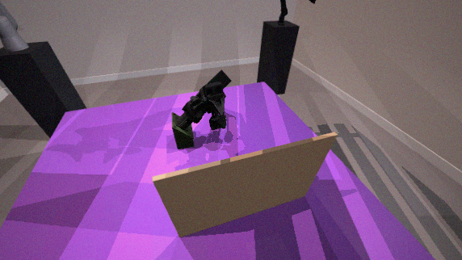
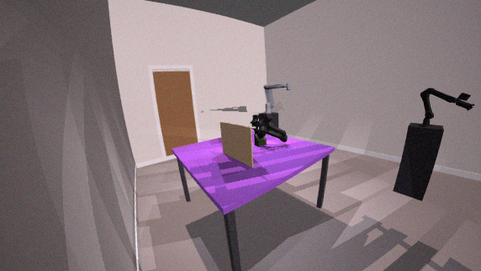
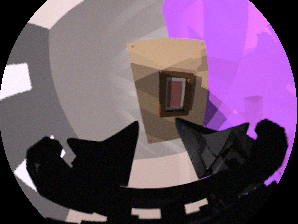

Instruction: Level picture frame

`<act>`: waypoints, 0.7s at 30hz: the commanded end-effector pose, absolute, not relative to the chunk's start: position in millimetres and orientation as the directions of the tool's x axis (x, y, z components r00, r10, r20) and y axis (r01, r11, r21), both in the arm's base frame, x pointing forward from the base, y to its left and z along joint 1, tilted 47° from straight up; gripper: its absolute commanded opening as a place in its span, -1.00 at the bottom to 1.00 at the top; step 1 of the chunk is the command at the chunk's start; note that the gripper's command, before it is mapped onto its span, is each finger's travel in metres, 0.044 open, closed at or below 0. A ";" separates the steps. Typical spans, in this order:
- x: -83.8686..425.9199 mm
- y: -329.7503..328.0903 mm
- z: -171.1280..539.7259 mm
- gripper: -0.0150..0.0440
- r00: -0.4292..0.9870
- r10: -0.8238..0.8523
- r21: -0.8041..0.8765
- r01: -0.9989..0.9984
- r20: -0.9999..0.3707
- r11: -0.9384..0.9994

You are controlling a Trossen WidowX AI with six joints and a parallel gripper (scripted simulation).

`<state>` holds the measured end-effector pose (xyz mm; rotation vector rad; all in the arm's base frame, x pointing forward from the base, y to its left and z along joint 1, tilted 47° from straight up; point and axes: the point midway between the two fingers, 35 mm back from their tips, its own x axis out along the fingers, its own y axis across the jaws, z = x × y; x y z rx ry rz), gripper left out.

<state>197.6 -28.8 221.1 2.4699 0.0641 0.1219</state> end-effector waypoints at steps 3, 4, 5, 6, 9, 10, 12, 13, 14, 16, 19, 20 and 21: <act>219.7 -22.9 216.5 0.39 0.996 0.060 0.599 0.005 0.071 -0.801; 223.4 -20.9 215.8 0.39 0.996 0.056 0.596 0.003 0.071 -0.803; 226.9 -18.6 214.9 0.39 0.996 0.053 0.593 0.001 0.070 -0.805; 230.4 -16.0 213.9 0.39 0.996 0.049 0.590 -0.001 0.069 -0.807; 239.5 -6.5 210.4 0.39 0.997 0.039 0.582 -0.007 0.065 -0.813; 242.1 -2.8 209.1 0.39 0.997 0.035 0.580 -0.008 0.064 -0.815; 246.6 5.1 206.1 0.39 0.998 0.028 0.576 -0.011 0.059 -0.817; 248.2 8.6 204.8 0.39 0.998 0.026 0.575 -0.012 0.057 -0.818; 248.4 8.1 201.6 0.39 0.998 0.024 0.574 -0.013 0.056 -0.819; 248.5 7.8 199.7 0.39 0.998 0.023 0.574 -0.013 0.056 -0.819; 248.5 7.8 199.7 0.39 0.998 0.023 0.574 -0.013 0.056 -0.819; 248.5 7.8 199.7 0.39 0.998 0.023 0.574 -0.013 0.056 -0.819; 248.5 7.8 199.7 0.39 0.998 0.023 0.574 -0.013 0.056 -0.819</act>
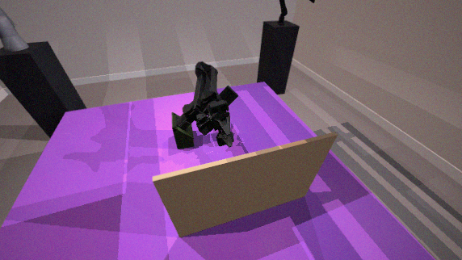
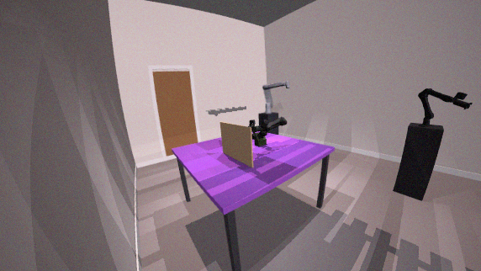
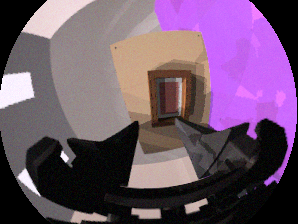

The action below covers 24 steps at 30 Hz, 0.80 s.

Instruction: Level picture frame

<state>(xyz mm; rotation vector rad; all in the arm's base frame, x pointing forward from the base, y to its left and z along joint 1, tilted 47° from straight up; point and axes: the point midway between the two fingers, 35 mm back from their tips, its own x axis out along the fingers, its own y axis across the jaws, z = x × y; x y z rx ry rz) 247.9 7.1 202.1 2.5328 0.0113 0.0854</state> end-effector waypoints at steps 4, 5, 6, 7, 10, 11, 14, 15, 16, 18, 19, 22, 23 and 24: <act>250.6 7.8 200.8 0.39 0.998 0.023 0.574 -0.013 0.056 -0.819; 252.6 7.9 201.8 0.39 0.998 0.023 0.574 -0.013 0.056 -0.819; 255.4 8.0 203.0 0.39 0.998 0.023 0.574 -0.013 0.056 -0.819; 258.9 8.1 204.5 0.39 0.998 0.023 0.574 -0.013 0.056 -0.819; 273.5 8.5 208.6 0.39 0.998 0.023 0.574 -0.013 0.057 -0.819; 278.9 8.6 209.5 0.39 0.998 0.023 0.574 -0.014 0.057 -0.819; 295.9 9.0 210.4 0.39 0.998 0.023 0.574 -0.014 0.058 -0.819; 301.8 9.1 210.0 0.39 0.998 0.023 0.574 -0.014 0.058 -0.819; 307.7 9.3 209.3 0.39 0.998 0.023 0.574 -0.014 0.058 -0.819; 319.7 9.5 206.9 0.39 0.998 0.023 0.574 -0.015 0.059 -0.819; 324.6 9.6 205.4 0.39 0.998 0.023 0.574 -0.015 0.059 -0.819; 328.6 9.6 204.1 0.39 0.998 0.023 0.574 -0.015 0.059 -0.819; 328.6 9.6 204.1 0.39 0.998 0.023 0.574 -0.015 0.059 -0.819; 328.6 9.6 204.1 0.39 0.998 0.023 0.574 -0.015 0.059 -0.819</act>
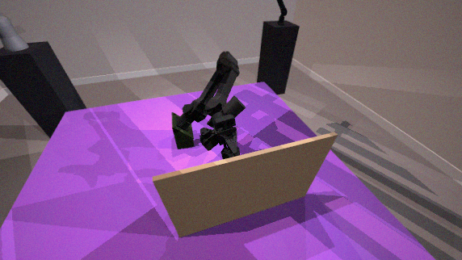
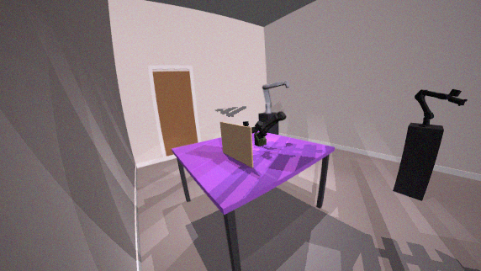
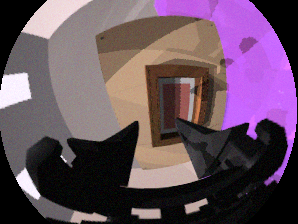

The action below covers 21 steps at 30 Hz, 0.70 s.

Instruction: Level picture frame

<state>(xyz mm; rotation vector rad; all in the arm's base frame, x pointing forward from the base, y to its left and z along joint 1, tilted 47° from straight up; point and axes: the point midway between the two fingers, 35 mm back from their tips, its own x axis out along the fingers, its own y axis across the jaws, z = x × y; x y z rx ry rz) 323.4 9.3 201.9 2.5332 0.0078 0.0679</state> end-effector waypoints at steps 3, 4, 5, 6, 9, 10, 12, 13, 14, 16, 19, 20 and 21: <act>328.6 9.6 204.1 0.39 0.998 0.023 0.574 -0.015 0.059 -0.819; 328.6 9.6 204.1 0.39 0.998 0.023 0.574 -0.015 0.059 -0.819; 328.6 9.6 204.1 0.39 0.998 0.023 0.574 -0.015 0.059 -0.819; 328.6 9.6 204.1 0.39 0.998 0.023 0.574 -0.015 0.059 -0.819; 328.6 9.6 204.1 0.39 0.998 0.023 0.574 -0.015 0.059 -0.819; 328.6 9.6 204.1 0.39 0.998 0.023 0.574 -0.015 0.059 -0.819; 328.8 9.7 204.2 0.39 0.998 0.023 0.574 -0.015 0.059 -0.819; 329.3 9.7 204.3 0.39 0.998 0.023 0.574 -0.015 0.059 -0.819; 330.1 9.7 204.4 0.39 0.998 0.023 0.574 -0.015 0.059 -0.819; 332.2 9.7 204.8 0.39 0.998 0.023 0.574 -0.015 0.059 -0.819; 336.8 9.8 205.5 0.39 0.998 0.023 0.574 -0.015 0.059 -0.819; 338.3 9.9 205.7 0.39 0.998 0.023 0.574 -0.015 0.059 -0.819; 339.9 9.9 205.9 0.39 0.998 0.023 0.574 -0.015 0.059 -0.819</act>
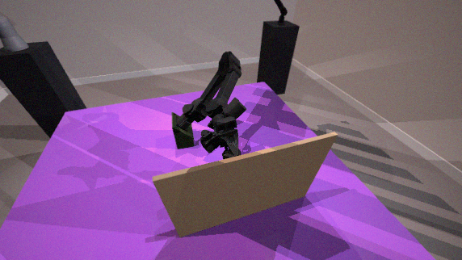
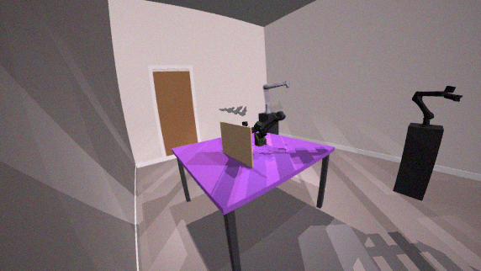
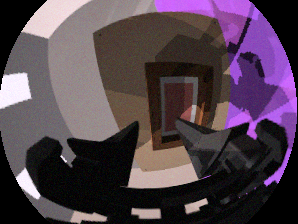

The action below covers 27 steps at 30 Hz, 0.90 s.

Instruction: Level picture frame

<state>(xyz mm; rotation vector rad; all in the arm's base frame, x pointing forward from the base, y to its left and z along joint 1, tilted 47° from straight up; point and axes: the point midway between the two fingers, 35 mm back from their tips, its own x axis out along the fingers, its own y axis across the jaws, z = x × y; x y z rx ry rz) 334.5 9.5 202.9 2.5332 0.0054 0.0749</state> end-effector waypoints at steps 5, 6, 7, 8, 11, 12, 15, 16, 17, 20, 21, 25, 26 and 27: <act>347.9 10.1 206.7 0.39 0.998 0.023 0.574 -0.015 0.060 -0.819; 349.5 10.2 206.8 0.39 0.998 0.023 0.574 -0.015 0.060 -0.819; 351.2 10.2 206.9 0.39 0.998 0.023 0.574 -0.015 0.060 -0.819; 352.8 10.2 207.0 0.39 0.998 0.023 0.574 -0.015 0.060 -0.819; 357.7 10.3 207.1 0.39 0.998 0.023 0.574 -0.015 0.060 -0.819; 359.3 10.4 207.1 0.39 0.998 0.023 0.574 -0.016 0.060 -0.819; 364.2 10.5 207.0 0.39 0.998 0.023 0.574 -0.016 0.061 -0.819; 365.9 10.5 206.9 0.39 0.998 0.023 0.574 -0.016 0.061 -0.819; 367.2 10.5 206.9 0.39 0.998 0.023 0.574 -0.016 0.061 -0.819; 368.3 10.6 206.8 0.39 0.998 0.023 0.574 -0.016 0.061 -0.819; 368.3 10.6 206.8 0.39 0.998 0.023 0.574 -0.016 0.061 -0.819; 368.3 10.6 206.8 0.39 0.998 0.023 0.574 -0.016 0.061 -0.819; 368.3 10.6 206.8 0.39 0.998 0.023 0.574 -0.016 0.061 -0.819; 368.3 10.6 206.8 0.39 0.998 0.023 0.574 -0.016 0.061 -0.819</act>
